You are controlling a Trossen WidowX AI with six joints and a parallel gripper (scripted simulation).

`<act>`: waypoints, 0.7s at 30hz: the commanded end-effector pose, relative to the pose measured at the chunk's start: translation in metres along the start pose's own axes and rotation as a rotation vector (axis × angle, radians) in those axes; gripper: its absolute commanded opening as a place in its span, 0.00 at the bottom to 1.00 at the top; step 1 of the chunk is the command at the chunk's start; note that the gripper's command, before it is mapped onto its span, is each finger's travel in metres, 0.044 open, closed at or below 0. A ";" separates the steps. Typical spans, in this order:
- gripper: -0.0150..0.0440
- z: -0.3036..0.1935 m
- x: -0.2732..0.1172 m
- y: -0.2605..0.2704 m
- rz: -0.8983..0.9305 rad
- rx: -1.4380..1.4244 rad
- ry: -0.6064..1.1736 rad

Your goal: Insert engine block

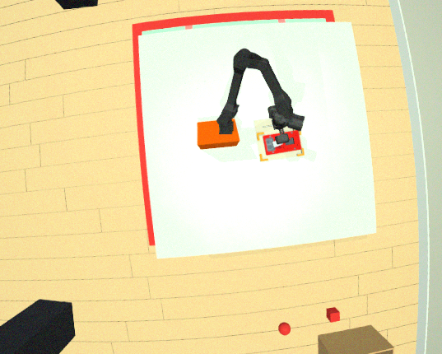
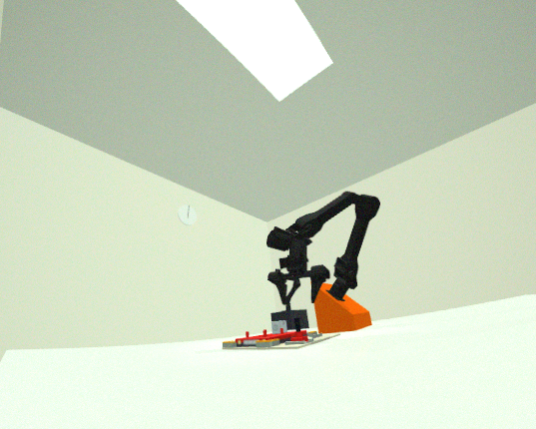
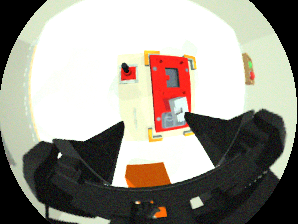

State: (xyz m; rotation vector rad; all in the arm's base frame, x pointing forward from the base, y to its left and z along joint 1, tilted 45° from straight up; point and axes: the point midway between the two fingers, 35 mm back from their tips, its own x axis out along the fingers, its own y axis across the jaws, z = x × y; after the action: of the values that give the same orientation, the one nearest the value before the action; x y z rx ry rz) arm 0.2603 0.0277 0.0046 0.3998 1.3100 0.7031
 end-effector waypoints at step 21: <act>1.00 0.002 -0.001 -0.001 0.065 -0.802 0.066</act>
State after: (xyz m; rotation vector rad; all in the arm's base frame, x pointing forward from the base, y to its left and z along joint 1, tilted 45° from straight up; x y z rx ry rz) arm 0.2620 0.0274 0.0058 -0.1721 1.0122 1.1789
